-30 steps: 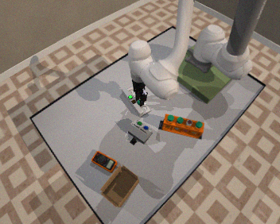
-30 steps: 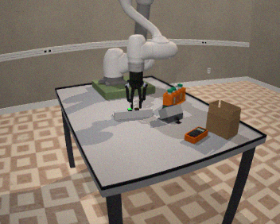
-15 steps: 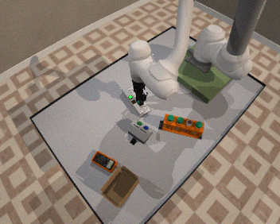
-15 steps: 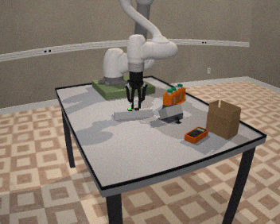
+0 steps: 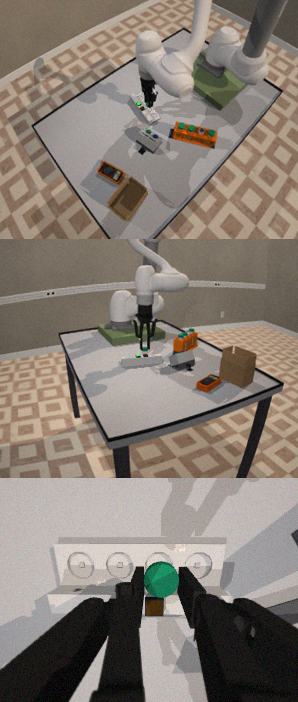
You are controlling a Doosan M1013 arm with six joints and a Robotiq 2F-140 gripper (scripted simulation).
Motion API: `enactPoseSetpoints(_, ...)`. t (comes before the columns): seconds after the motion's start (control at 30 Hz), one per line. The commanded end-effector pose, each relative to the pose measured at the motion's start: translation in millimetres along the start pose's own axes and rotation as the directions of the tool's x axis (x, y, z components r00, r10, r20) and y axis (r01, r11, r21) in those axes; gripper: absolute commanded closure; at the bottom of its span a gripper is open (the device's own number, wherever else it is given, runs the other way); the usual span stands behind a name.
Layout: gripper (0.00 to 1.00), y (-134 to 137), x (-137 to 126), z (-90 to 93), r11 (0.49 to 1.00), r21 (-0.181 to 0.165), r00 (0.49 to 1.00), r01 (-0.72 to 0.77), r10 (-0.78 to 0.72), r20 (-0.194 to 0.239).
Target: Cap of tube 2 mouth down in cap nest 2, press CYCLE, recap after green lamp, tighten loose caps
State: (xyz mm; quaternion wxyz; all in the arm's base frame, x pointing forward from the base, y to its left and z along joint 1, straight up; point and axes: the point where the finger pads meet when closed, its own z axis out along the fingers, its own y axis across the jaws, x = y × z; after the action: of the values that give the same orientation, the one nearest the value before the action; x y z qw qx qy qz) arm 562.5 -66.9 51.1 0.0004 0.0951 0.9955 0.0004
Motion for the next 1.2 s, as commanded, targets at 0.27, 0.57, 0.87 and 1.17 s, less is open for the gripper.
enactPoseSetpoints(0.27,0.7,0,0,-58.7,1.0,0.0,1.0,0.0,0.0,0.001)
enactPoseSetpoints(0.57,0.7,0,0,-83.2,1.0,0.0,1.0,0.0,0.0,0.001)
enactPoseSetpoints(0.87,0.7,52,20,-83.2,0.863,-0.002,0.863,-0.505,0.505,0.0)
enactPoseSetpoints(1.17,0.7,104,41,-83.2,0.839,-0.001,0.839,-0.544,0.544,0.001)
